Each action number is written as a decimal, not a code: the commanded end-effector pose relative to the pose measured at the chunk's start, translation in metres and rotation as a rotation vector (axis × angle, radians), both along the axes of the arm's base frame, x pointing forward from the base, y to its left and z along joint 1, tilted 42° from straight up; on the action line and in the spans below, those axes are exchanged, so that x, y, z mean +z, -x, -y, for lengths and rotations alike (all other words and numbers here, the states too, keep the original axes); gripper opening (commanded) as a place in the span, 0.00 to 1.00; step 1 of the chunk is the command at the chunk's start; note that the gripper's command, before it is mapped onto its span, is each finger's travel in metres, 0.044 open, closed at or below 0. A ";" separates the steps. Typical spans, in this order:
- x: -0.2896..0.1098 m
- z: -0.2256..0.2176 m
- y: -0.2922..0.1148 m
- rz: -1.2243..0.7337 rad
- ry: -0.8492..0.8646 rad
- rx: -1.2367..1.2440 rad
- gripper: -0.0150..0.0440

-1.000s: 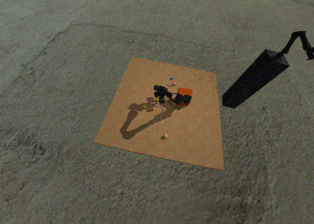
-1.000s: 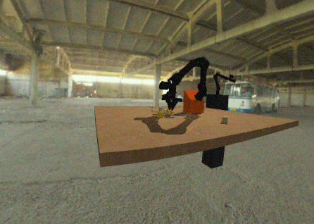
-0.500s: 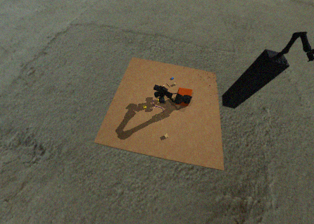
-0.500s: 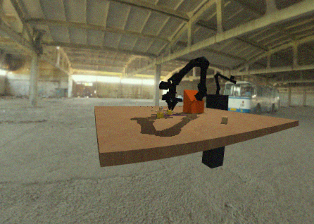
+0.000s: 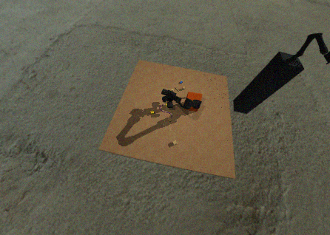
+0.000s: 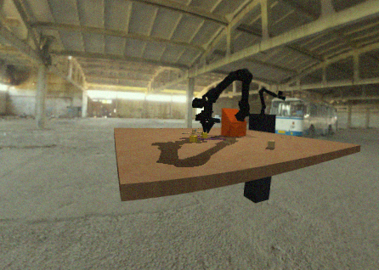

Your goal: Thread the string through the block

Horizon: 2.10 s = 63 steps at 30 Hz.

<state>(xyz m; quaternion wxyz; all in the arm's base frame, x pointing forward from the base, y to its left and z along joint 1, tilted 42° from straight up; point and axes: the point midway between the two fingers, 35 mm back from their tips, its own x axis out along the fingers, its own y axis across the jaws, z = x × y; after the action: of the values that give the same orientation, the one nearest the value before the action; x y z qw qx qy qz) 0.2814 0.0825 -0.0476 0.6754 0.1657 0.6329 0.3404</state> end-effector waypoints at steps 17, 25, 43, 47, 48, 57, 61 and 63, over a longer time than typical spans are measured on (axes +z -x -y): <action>-0.010 -0.013 0.004 -0.014 0.007 0.038 0.46; -0.010 -0.013 0.004 -0.014 0.007 0.038 0.46; 0.000 0.000 0.000 0.001 -0.001 0.000 0.35; 0.000 0.000 0.000 0.001 -0.001 0.000 0.31; 0.000 0.000 0.000 0.001 -0.001 0.000 0.29; 0.000 0.000 0.000 0.001 -0.001 0.000 0.25; 0.000 0.000 0.000 0.001 -0.001 0.000 0.25; 0.000 0.000 0.000 0.001 -0.001 0.000 0.25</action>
<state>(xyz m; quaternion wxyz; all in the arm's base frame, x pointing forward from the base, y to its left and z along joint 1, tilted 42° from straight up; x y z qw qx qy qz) 0.2829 0.0760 -0.0487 0.6797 0.1659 0.6336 0.3302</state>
